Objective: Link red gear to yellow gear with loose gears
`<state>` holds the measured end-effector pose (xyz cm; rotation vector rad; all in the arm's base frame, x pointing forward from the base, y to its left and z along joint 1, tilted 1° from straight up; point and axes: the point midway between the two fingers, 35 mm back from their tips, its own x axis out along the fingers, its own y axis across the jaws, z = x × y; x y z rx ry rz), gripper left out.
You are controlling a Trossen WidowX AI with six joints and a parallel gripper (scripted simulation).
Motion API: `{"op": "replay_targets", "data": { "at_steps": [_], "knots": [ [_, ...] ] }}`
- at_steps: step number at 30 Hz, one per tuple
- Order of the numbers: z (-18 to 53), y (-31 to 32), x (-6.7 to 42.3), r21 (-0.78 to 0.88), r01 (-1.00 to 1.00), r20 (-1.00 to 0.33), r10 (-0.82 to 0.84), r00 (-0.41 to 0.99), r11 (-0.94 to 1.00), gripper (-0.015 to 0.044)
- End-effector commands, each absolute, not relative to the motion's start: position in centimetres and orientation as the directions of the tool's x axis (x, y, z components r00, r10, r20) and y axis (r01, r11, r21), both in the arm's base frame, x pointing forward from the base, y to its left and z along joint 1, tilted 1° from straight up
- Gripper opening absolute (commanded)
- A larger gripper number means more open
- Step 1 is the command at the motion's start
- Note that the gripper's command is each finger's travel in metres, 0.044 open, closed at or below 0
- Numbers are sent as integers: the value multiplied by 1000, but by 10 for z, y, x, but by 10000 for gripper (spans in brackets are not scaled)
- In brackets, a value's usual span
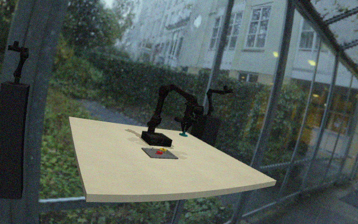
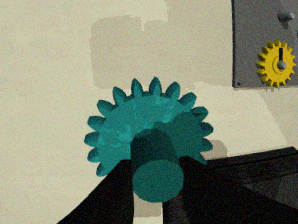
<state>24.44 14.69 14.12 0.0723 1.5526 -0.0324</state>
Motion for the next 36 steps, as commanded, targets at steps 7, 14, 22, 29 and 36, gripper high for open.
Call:
{"op": "replay_targets", "data": {
  "at_steps": [7, 14, 22, 29, 36],
  "knots": [
    [132, 132, 258, 27, 63, -1000, 26, 18, 998, 0],
    [126, 120, 268, 26, 63, -1000, 24, 19, 998, 0],
    [119, 105, 278, 24, 63, -1000, 23, 20, 998, 0],
    [112, 91, 286, 23, 63, -1000, 21, 21, 998, 0],
    [106, 76, 293, 21, 63, -1000, 20, 21, 998, 0]
  ]
}}
